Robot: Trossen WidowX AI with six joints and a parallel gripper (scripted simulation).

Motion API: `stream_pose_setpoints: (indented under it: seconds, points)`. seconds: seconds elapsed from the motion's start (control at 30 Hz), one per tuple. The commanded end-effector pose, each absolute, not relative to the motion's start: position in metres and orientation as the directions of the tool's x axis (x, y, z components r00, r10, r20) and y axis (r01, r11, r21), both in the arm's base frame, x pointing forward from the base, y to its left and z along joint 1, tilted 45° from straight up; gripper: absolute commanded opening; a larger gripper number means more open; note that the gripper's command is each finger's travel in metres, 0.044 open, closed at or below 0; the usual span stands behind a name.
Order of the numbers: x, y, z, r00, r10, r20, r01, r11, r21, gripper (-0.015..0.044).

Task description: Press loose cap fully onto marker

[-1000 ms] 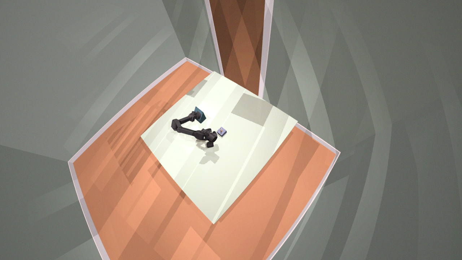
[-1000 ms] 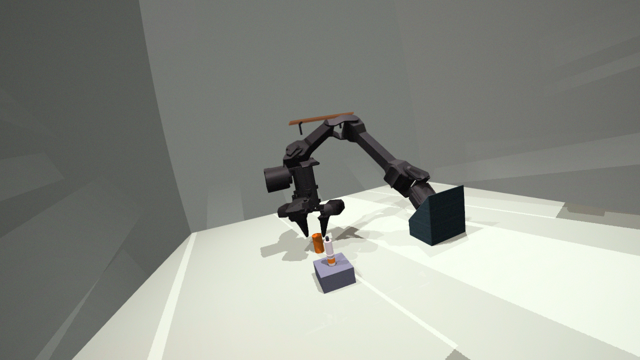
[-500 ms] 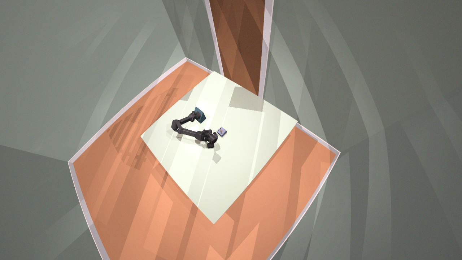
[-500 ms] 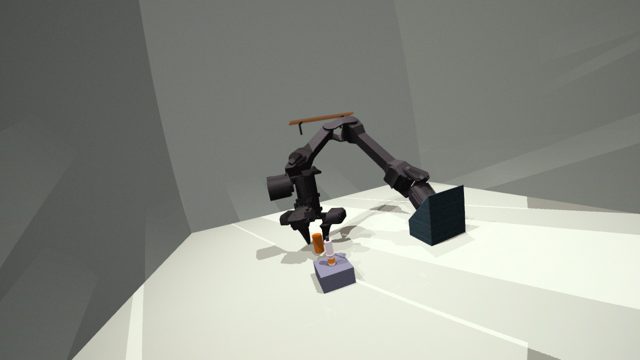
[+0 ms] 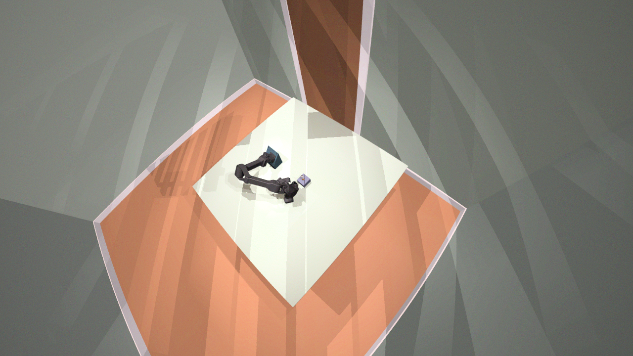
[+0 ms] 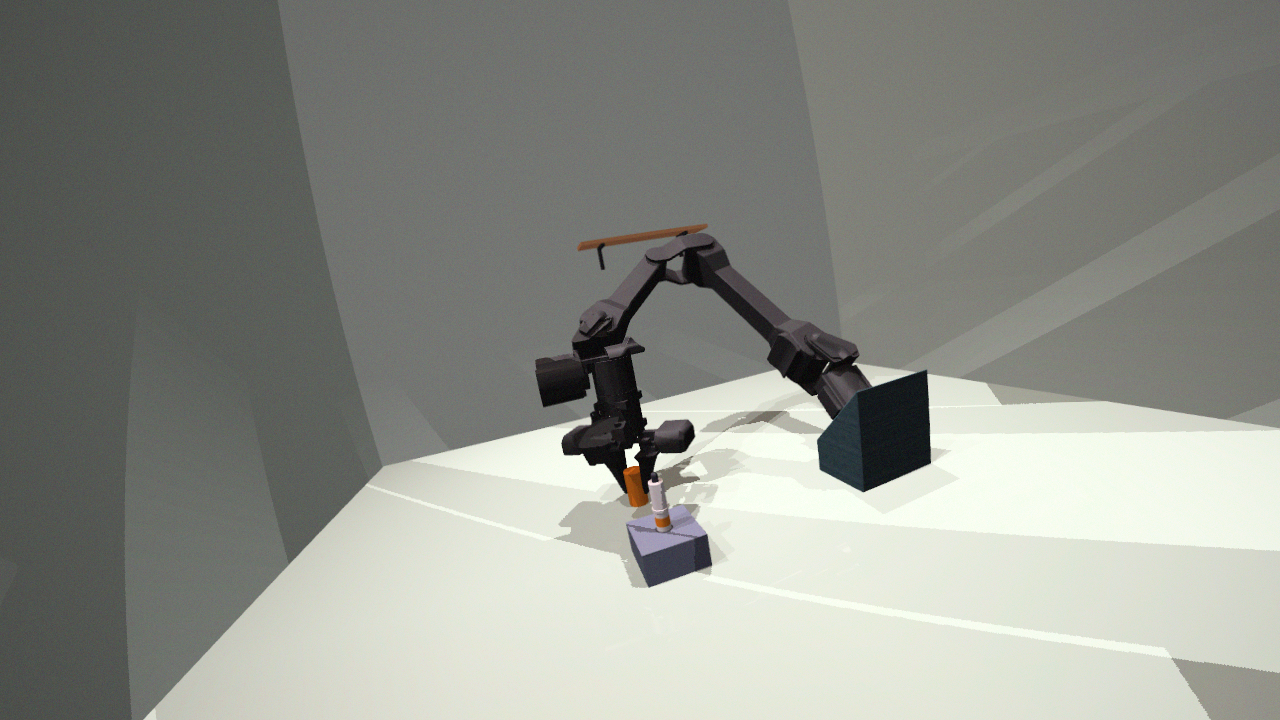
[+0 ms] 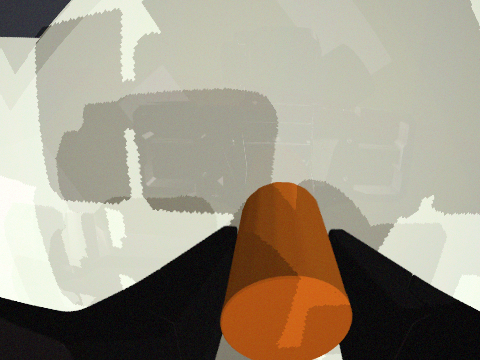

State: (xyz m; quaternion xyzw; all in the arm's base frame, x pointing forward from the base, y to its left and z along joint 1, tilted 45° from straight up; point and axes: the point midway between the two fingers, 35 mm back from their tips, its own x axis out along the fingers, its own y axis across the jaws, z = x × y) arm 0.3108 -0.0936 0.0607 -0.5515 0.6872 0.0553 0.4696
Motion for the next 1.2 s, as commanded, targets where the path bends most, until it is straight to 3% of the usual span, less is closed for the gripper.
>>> stream_pose_setpoints:
  seconds: [0.0,0.1,1.17]
  points:
    - [0.311,-0.095,0.06,0.047,-0.709,-0.704,-0.812,0.383,-0.44,0.0078]
    - [0.311,-0.092,0.063,0.047,-0.708,-0.704,-0.812,0.383,-0.44,0.0]
    - [0.315,-0.018,0.09,0.05,-0.694,-0.718,-0.814,0.387,-0.432,0.0]
